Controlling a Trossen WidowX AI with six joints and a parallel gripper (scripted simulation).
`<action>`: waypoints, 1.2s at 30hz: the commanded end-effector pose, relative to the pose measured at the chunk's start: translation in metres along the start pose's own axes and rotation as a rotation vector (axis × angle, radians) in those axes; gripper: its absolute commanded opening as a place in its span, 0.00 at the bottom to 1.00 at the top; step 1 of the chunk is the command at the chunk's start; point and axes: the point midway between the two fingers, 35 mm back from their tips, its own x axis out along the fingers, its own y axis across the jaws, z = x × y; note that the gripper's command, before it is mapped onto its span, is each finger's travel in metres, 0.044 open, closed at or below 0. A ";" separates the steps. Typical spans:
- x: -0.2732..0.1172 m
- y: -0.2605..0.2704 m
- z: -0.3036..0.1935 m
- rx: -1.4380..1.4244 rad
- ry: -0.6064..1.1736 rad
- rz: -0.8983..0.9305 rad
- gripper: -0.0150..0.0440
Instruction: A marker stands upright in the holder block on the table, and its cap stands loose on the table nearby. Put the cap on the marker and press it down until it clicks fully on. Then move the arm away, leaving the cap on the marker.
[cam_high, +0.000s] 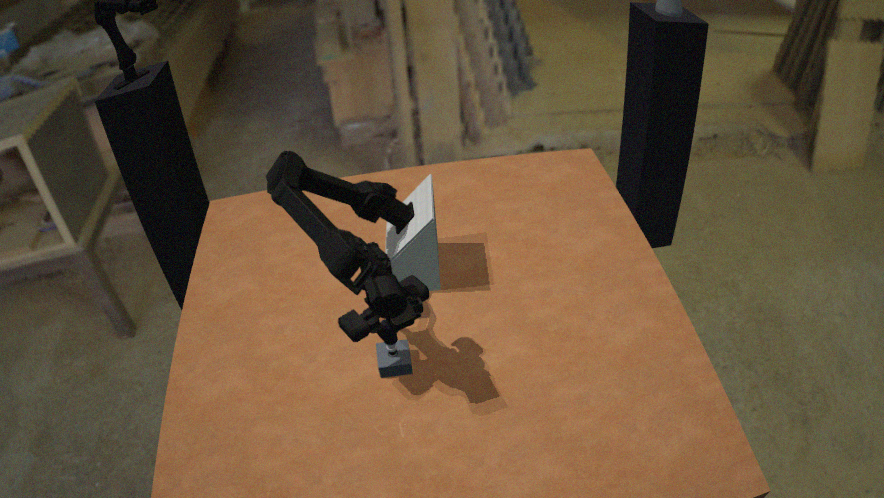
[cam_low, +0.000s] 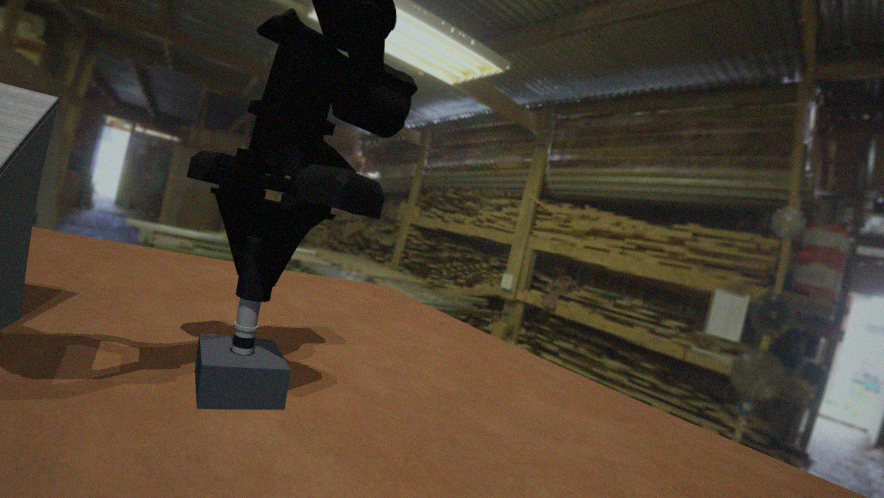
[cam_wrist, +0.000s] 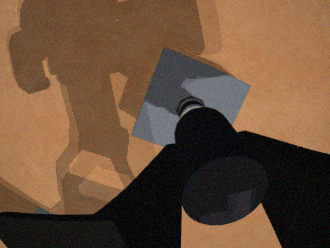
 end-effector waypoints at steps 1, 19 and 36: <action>0.011 -0.001 -0.001 0.002 0.006 -0.001 0.25; 0.025 -0.001 -0.002 0.002 0.007 -0.003 0.25; 0.024 -0.001 -0.002 0.006 0.006 0.000 0.97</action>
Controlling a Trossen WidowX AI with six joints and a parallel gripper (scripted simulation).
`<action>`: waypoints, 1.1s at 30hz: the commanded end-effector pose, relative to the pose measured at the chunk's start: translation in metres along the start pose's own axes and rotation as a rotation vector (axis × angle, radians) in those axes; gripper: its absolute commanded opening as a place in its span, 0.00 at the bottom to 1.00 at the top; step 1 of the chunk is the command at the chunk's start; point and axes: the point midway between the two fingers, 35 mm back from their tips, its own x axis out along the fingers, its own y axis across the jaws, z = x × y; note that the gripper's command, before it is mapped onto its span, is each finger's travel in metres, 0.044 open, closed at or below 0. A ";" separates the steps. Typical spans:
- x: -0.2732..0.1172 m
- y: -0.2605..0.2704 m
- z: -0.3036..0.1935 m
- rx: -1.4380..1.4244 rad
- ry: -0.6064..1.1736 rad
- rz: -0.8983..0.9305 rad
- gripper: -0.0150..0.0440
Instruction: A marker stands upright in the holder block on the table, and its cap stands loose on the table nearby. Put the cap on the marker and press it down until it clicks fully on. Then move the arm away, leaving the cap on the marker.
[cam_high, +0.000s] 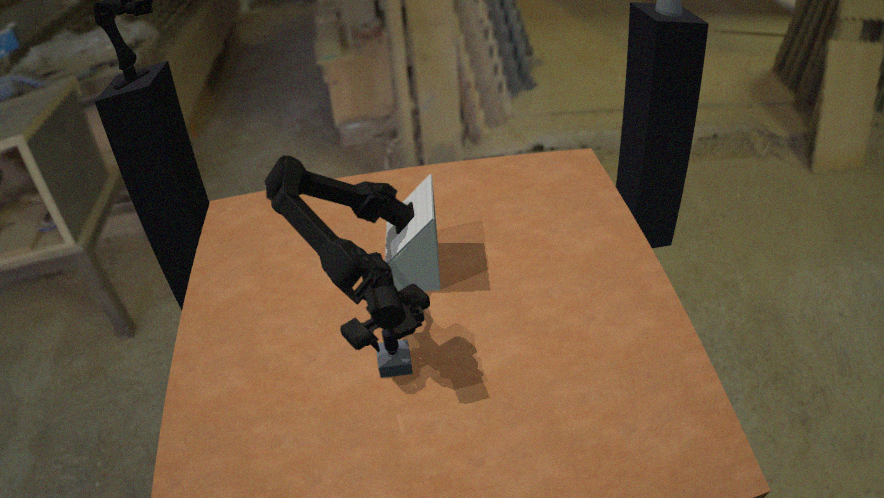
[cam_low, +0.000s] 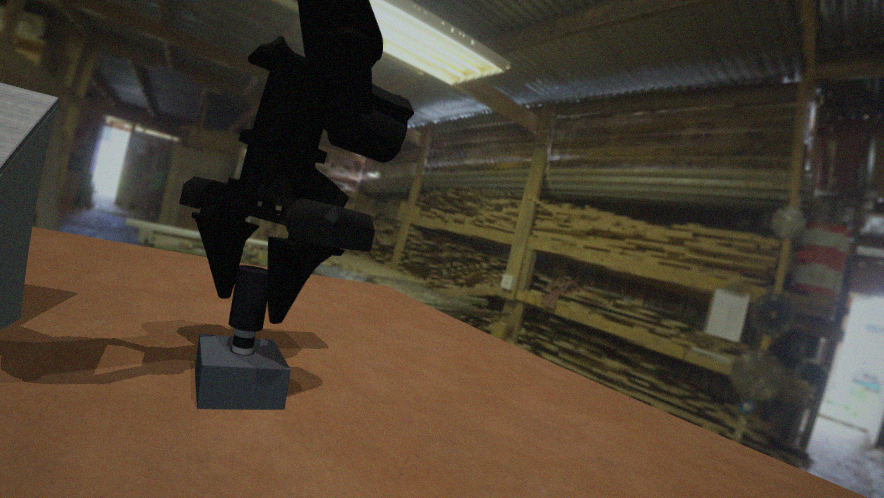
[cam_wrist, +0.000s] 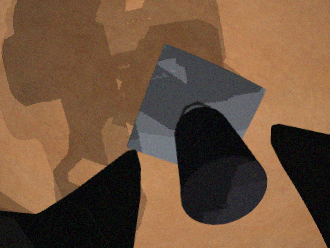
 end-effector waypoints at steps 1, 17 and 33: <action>0.000 0.000 0.000 0.000 0.000 0.000 1.00; -0.074 0.001 0.001 0.058 -0.001 0.002 0.91; -0.066 0.001 0.001 0.548 -0.001 -0.001 0.25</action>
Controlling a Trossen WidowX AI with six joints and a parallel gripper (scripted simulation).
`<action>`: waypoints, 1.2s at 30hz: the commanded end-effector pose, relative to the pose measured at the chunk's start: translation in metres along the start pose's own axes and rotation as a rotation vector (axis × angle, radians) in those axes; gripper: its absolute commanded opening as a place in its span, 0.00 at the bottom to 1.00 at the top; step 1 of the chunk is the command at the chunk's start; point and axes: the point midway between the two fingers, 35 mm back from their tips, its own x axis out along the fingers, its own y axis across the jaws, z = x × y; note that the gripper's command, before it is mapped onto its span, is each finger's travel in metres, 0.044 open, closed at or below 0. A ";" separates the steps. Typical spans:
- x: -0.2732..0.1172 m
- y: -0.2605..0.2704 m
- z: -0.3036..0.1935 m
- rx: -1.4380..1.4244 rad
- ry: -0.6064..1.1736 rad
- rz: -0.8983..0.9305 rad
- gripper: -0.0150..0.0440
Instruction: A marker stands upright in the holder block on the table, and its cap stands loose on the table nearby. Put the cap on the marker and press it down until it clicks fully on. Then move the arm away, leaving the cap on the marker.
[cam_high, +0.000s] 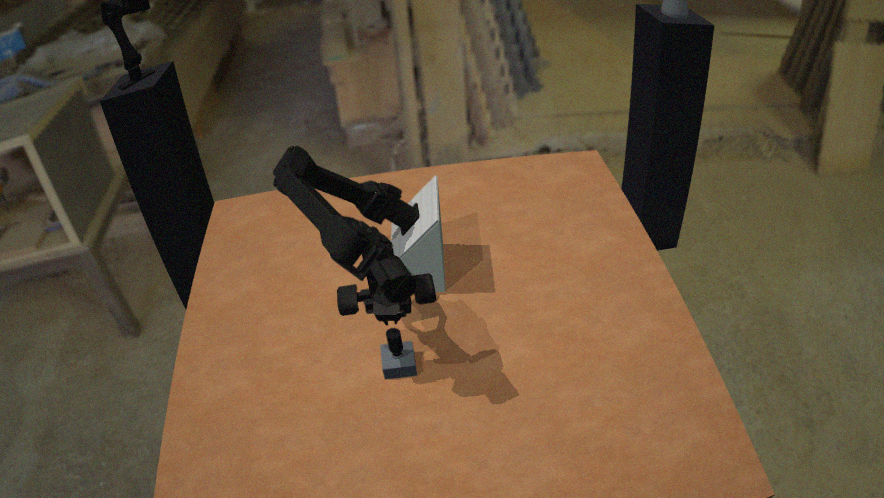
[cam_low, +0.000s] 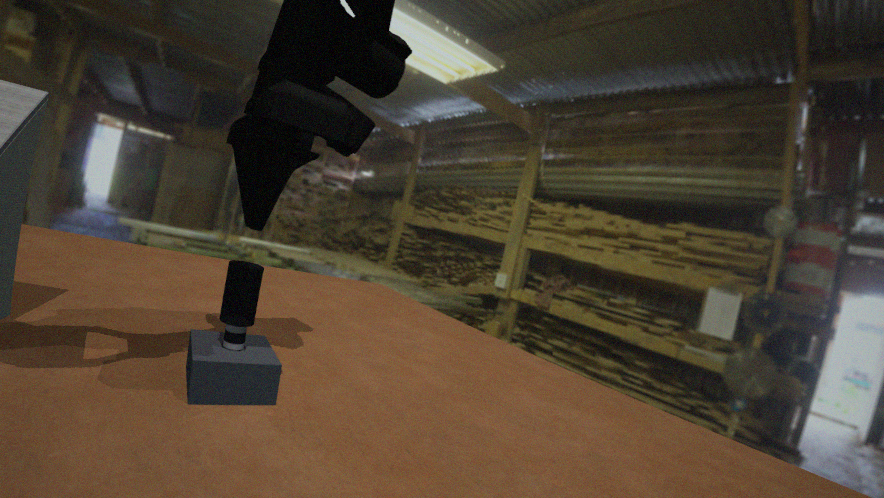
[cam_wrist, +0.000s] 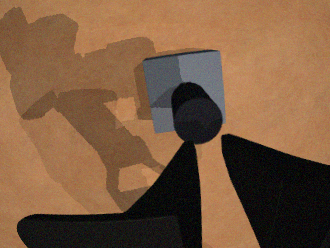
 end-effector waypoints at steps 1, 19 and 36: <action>0.000 0.000 0.000 0.027 -0.002 -0.003 0.25; 0.008 0.000 0.000 0.027 -0.002 -0.003 0.25; 0.032 -0.001 0.000 0.027 -0.002 -0.004 0.25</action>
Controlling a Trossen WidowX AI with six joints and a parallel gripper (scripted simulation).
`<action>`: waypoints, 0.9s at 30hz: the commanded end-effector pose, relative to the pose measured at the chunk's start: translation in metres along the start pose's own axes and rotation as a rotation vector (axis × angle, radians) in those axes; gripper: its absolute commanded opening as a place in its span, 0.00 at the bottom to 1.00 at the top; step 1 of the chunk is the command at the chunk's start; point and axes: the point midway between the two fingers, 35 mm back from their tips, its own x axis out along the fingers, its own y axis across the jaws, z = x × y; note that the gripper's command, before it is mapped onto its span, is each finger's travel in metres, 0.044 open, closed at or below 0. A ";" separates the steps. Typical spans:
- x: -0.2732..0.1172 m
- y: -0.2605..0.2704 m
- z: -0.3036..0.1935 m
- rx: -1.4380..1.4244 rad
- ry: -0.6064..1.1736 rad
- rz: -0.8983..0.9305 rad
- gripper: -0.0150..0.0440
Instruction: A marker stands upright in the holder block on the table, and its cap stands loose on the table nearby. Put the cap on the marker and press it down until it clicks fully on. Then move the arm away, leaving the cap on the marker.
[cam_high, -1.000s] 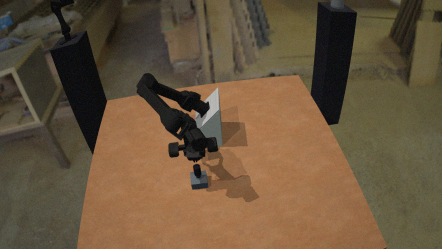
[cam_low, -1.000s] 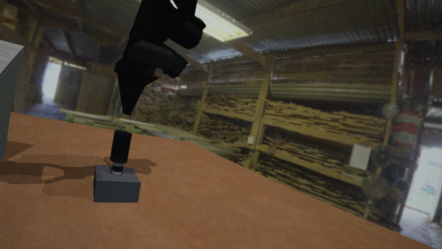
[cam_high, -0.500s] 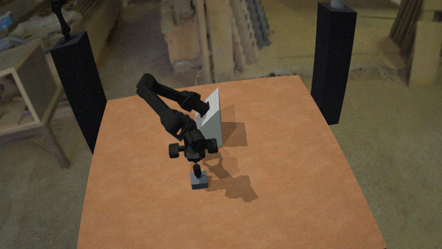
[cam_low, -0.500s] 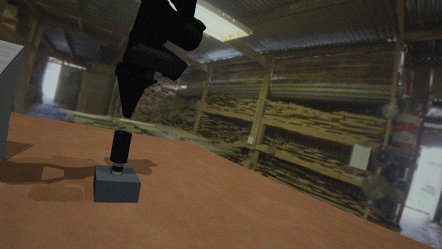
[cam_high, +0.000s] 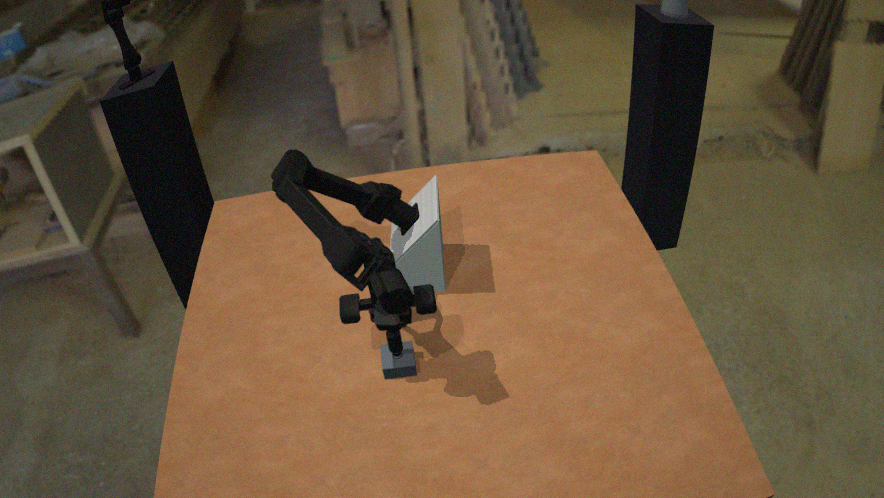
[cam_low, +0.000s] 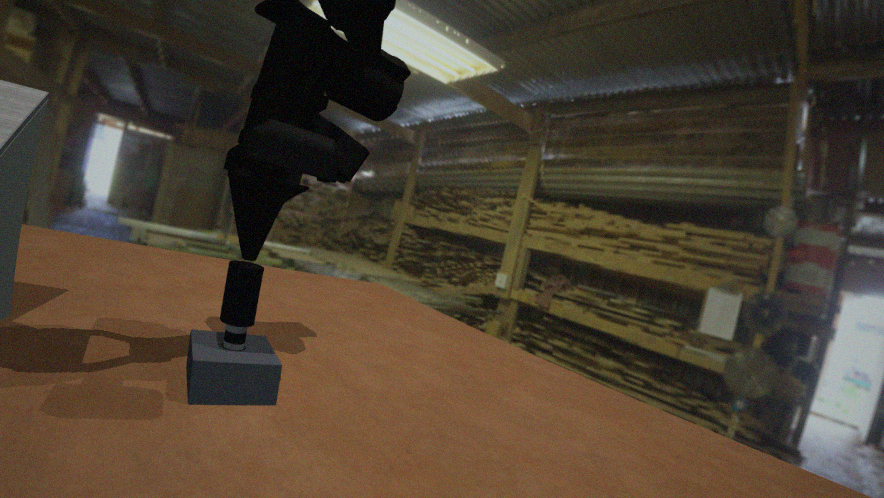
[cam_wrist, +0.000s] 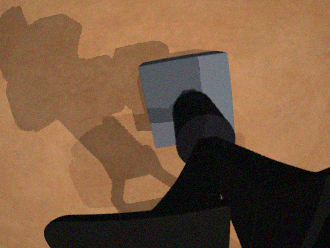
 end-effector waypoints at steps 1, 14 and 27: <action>0.007 0.000 -0.001 -0.004 0.001 -0.004 0.25; 0.009 0.001 0.002 -0.001 -0.007 0.001 0.25; -0.080 0.001 0.001 -0.003 -0.003 0.003 0.25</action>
